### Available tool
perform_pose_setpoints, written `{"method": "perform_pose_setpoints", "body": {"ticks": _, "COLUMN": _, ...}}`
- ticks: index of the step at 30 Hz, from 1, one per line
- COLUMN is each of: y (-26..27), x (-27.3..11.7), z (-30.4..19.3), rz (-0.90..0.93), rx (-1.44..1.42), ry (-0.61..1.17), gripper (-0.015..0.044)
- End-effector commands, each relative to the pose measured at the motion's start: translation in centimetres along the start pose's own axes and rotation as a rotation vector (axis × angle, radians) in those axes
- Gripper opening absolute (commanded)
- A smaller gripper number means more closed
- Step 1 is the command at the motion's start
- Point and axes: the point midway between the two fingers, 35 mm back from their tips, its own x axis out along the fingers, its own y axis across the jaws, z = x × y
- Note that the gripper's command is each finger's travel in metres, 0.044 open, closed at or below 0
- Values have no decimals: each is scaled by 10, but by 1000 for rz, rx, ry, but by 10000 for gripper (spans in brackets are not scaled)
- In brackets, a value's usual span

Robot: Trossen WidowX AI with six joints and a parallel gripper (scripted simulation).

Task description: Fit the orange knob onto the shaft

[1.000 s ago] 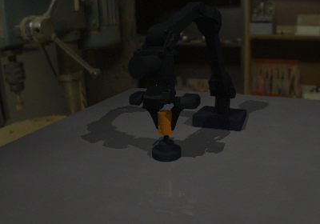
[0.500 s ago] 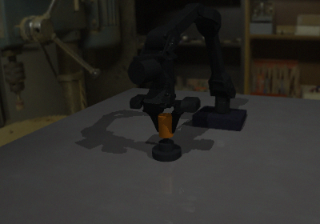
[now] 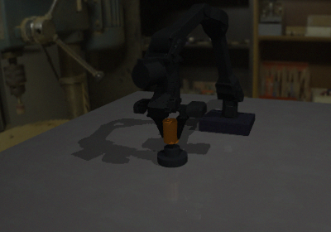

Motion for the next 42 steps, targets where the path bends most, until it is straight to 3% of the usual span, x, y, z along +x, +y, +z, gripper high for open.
{"method": "perform_pose_setpoints", "body": {"ticks": 1, "y": 0, "x": 1, "z": 0, "rz": -3, "rx": -1, "ry": -2, "gripper": 0}}
{"method": "perform_pose_setpoints", "body": {"ticks": 19, "y": 1, "x": -4, "z": -6, "rz": -3, "rx": -1, "ry": -1, "gripper": 0}}
{"method": "perform_pose_setpoints", "body": {"ticks": 27, "y": 2, "x": -5, "z": -7, "rz": -3, "rx": -211, "ry": -1, "gripper": 0}}
{"method": "perform_pose_setpoints", "body": {"ticks": 42, "y": 0, "x": -3, "z": -2, "rz": -4, "rx": -211, "ry": -1, "gripper": 0}}
